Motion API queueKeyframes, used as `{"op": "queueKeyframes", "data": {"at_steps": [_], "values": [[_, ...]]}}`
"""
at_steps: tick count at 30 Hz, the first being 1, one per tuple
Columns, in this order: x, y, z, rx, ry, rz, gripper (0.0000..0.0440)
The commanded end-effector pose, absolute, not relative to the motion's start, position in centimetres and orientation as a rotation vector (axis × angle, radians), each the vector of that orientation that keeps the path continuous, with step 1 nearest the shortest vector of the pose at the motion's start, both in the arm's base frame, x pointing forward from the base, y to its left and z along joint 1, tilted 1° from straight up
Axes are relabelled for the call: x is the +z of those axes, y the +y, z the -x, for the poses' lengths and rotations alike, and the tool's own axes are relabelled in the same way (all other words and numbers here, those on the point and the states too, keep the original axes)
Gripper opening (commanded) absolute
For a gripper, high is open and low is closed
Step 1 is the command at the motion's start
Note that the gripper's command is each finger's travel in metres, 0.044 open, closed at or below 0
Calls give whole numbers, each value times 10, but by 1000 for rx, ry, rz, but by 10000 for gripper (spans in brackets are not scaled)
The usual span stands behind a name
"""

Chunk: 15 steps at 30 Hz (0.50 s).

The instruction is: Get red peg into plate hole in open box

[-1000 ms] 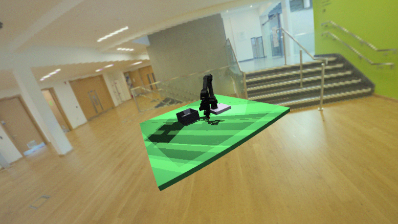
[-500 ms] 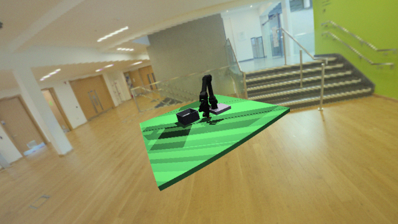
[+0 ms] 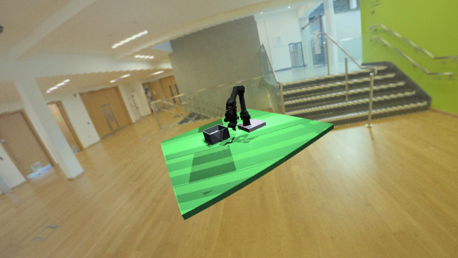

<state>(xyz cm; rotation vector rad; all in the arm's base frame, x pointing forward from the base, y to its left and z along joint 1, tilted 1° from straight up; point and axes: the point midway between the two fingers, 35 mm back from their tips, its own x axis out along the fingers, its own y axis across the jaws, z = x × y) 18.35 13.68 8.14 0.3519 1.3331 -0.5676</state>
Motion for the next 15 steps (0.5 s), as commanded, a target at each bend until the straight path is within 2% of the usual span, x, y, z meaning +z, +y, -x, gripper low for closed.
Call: {"op": "queueKeyframes", "data": {"at_steps": [1,15], "values": [[98,133,-193,-584,1294,-384,0],[129,100,-241,-707,1161,-518,0]]}}
